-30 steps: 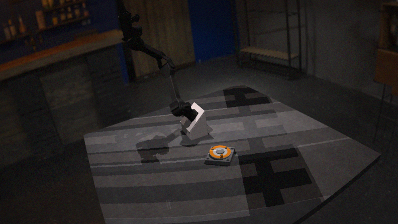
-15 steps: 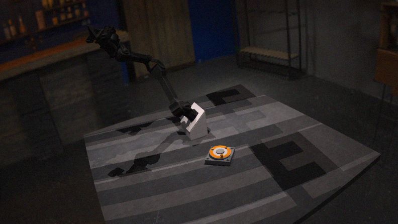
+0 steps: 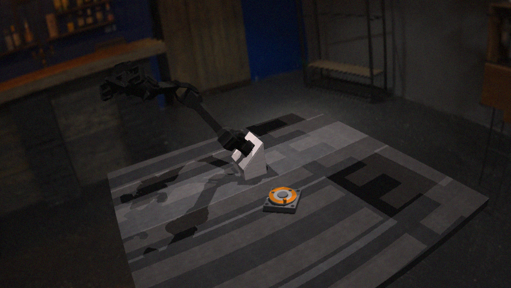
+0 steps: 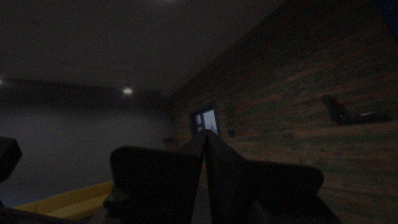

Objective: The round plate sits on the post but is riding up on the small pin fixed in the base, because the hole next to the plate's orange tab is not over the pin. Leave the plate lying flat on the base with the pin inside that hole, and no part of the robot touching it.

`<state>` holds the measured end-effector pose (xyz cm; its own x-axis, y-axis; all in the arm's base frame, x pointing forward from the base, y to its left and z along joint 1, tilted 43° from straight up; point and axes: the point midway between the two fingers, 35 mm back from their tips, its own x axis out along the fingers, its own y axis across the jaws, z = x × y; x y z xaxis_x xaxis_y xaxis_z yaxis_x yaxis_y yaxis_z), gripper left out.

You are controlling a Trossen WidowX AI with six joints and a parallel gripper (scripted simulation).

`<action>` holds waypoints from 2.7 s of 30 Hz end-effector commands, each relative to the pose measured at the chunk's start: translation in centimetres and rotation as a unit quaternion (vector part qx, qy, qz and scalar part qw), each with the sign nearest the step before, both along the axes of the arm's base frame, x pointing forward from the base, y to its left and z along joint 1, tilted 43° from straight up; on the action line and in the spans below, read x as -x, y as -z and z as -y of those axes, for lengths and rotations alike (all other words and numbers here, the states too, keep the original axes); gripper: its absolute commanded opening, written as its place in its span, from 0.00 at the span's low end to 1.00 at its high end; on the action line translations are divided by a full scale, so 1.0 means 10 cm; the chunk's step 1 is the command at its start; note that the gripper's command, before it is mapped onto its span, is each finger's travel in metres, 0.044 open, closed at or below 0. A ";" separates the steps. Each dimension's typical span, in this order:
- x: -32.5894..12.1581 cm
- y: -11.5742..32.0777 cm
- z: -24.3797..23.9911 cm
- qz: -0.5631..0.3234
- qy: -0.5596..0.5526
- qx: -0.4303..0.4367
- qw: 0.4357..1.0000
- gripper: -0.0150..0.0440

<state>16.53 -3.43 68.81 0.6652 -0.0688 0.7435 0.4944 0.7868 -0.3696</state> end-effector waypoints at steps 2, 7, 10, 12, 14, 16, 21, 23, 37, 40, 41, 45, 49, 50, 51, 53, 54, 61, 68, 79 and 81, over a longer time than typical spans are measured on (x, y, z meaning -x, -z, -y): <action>-0.75 0.39 0.18 -0.078 -0.039 -0.066 0.994 0.25; -1.39 0.87 0.32 -0.167 -0.050 -0.137 0.975 0.25; -1.85 1.31 0.32 -0.239 -0.052 -0.177 0.953 0.25; -2.08 1.58 0.30 -0.280 -0.051 -0.197 0.938 0.25; -2.29 1.87 0.26 -0.321 -0.048 -0.214 0.921 0.25; -2.42 2.09 0.24 -0.350 -0.043 -0.231 0.907 0.25; -2.82 2.96 0.14 -0.456 -0.014 -0.283 0.844 0.25; -2.89 3.19 0.10 -0.482 -0.004 -0.293 0.826 0.25; -2.77 5.64 -0.39 -0.719 0.189 -0.298 0.598 0.25; -2.62 5.95 -0.45 -0.744 0.228 -0.279 0.563 0.25; -2.52 6.12 -0.48 -0.756 0.254 -0.264 0.542 0.25; -2.05 6.72 -0.56 -0.791 0.362 -0.178 0.460 0.25; -1.92 6.82 -0.54 -0.796 0.389 -0.148 0.440 0.25; -1.92 6.82 -0.54 -0.796 0.389 -0.148 0.440 0.25; -1.92 6.82 -0.54 -0.796 0.389 -0.148 0.440 0.25; -1.92 6.82 -0.54 -0.796 0.389 -0.148 0.440 0.25; -1.92 6.82 -0.54 -0.796 0.389 -0.148 0.440 0.25; -1.93 7.10 -0.26 -0.796 0.389 -0.148 0.440 0.25; -1.93 7.14 -0.19 -0.795 0.390 -0.148 0.440 0.25; -1.92 7.04 -0.06 -0.795 0.390 -0.147 0.440 0.25; -1.91 7.03 -0.04 -0.795 0.390 -0.147 0.440 0.25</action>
